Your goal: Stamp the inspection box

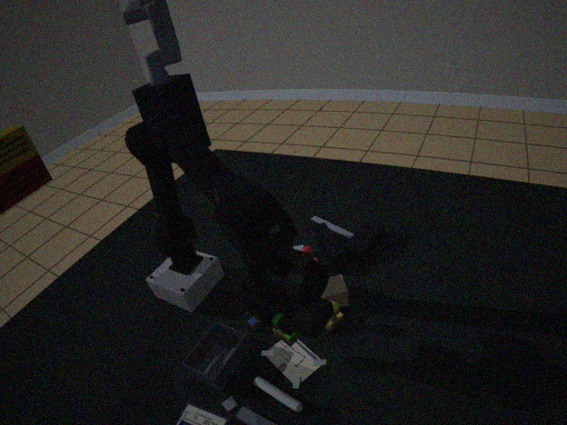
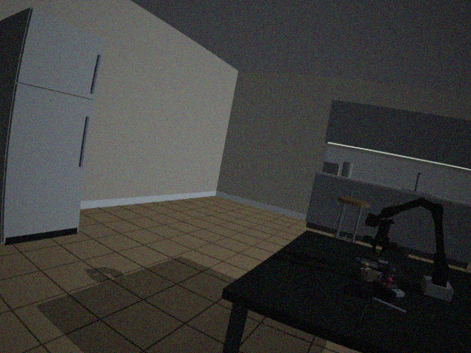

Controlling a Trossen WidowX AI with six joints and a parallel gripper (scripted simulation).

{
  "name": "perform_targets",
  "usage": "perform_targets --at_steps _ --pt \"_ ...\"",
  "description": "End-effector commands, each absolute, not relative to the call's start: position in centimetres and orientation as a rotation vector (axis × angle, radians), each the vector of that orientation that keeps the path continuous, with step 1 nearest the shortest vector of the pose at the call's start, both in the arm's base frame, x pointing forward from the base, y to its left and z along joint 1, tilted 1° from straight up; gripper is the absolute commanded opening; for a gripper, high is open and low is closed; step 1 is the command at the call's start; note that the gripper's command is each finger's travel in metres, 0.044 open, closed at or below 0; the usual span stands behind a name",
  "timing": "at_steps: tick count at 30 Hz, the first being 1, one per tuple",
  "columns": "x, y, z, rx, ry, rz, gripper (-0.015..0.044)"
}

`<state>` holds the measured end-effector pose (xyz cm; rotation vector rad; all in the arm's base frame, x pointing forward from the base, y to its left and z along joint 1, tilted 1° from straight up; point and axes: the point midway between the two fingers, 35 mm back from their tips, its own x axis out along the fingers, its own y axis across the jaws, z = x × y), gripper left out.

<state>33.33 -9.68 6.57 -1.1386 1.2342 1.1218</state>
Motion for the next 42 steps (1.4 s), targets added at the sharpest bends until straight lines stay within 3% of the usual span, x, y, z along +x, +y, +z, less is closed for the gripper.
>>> perform_targets --at_steps 1,24,42 --pt "33.4 -9.7 7.4 -1.147 1.230 1.119 0.0000" --pt "38.1 2.1 8.0 -1.139 1.219 1.120 0.0000" --pt "38.7 12.3 8.1 -1.130 1.212 1.124 0.0000"
